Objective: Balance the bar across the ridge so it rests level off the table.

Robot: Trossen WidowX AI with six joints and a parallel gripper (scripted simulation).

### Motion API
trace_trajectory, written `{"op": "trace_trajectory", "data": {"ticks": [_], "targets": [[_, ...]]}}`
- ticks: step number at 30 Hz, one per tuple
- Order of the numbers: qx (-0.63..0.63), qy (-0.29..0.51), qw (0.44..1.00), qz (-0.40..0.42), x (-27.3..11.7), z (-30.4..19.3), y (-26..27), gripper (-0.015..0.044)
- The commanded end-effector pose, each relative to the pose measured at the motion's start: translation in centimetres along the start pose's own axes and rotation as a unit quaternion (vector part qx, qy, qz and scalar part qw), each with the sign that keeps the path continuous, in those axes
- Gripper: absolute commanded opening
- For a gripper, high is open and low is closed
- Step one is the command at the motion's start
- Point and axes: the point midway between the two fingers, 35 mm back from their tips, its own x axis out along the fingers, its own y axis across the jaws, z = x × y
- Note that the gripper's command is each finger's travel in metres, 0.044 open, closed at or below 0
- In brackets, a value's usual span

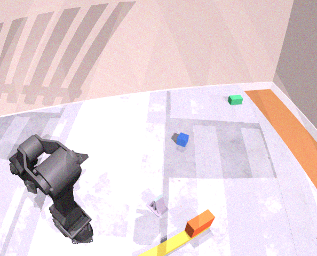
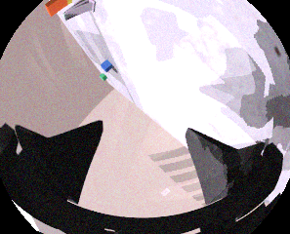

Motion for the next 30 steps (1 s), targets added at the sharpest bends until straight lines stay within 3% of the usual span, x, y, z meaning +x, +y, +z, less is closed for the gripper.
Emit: {"op": "trace_trajectory", "data": {"ticks": [1, 4, 20, 30], "targets": [[0.003, -0.001, 1.000, 0.001, 0.0, 0.0, 0.0, 0.0374], [0.042, -0.019, 0.999, 0.008, 0.4, 0.1, 0.3, 0.0315], [0.263, -0.112, 0.955, 0.076, 2.7, 1.0, 2.3, 0.0315], [0.412, -0.158, 0.887, 0.138, 4.1, 1.8, 3.8, 0.0315]]}}
